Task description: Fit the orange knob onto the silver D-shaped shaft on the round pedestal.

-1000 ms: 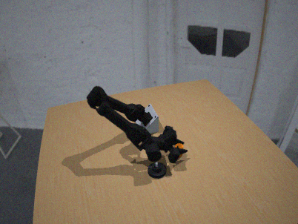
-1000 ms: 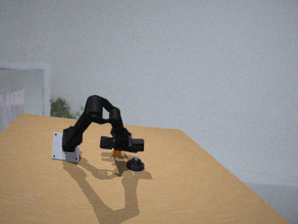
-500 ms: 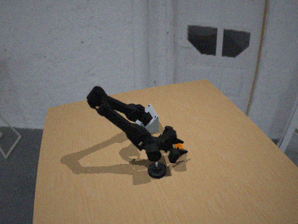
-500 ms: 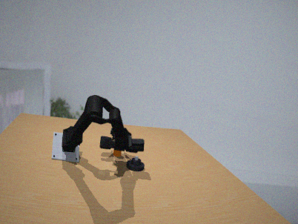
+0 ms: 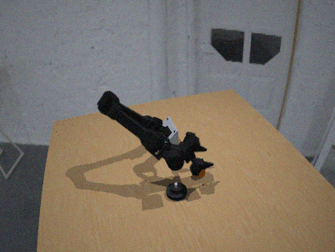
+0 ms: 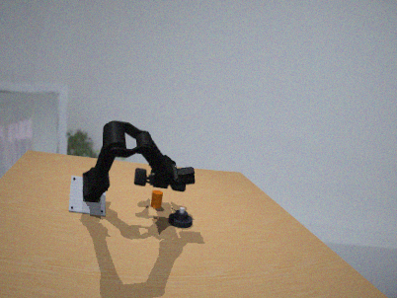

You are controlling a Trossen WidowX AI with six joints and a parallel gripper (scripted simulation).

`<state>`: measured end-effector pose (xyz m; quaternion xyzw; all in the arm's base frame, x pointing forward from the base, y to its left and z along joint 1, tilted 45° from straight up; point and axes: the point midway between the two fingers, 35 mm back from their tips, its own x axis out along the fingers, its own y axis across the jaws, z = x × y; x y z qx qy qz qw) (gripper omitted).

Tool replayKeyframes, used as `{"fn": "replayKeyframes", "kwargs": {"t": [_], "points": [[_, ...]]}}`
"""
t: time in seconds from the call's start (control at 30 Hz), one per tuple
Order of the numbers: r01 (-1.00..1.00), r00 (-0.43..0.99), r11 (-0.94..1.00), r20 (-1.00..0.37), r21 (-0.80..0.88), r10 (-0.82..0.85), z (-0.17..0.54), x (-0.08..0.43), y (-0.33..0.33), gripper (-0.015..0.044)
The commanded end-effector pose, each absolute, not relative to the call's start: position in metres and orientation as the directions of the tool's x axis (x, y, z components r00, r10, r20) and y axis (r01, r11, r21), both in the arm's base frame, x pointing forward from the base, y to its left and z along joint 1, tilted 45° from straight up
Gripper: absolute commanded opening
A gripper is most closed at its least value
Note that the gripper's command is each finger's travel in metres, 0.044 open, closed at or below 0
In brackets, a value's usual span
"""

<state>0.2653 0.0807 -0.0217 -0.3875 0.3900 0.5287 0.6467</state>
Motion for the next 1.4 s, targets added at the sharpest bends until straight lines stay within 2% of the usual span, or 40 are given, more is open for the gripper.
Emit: {"fn": "replayKeyframes", "kwargs": {"t": [0.0,0.2,0.33,0.43,0.6,0.67,1.03,1.37], "points": [[-0.985,0.150,0.136,-0.911,-0.105,0.385,0.003,0.267,0.103,0.0440],[-0.986,0.118,0.148,-0.932,-0.071,0.343,-0.001,0.266,0.103,0.0440],[-0.975,-0.045,0.216,-0.997,0.056,0.055,-0.011,0.260,0.104,0.0440],[-0.966,-0.119,0.251,-0.972,0.066,-0.201,-0.010,0.257,0.104,0.0440],[-0.980,-0.075,0.192,-0.793,-0.054,-0.604,0.010,0.262,0.112,0.0440],[-0.985,-0.027,0.143,-0.725,-0.100,-0.689,0.018,0.266,0.118,0.0440],[-0.985,-0.020,0.136,-0.716,-0.106,-0.698,0.019,0.266,0.118,0.0440],[-0.989,-0.019,0.119,-0.715,-0.089,-0.699,-0.009,0.266,0.090,0.0440]]}}
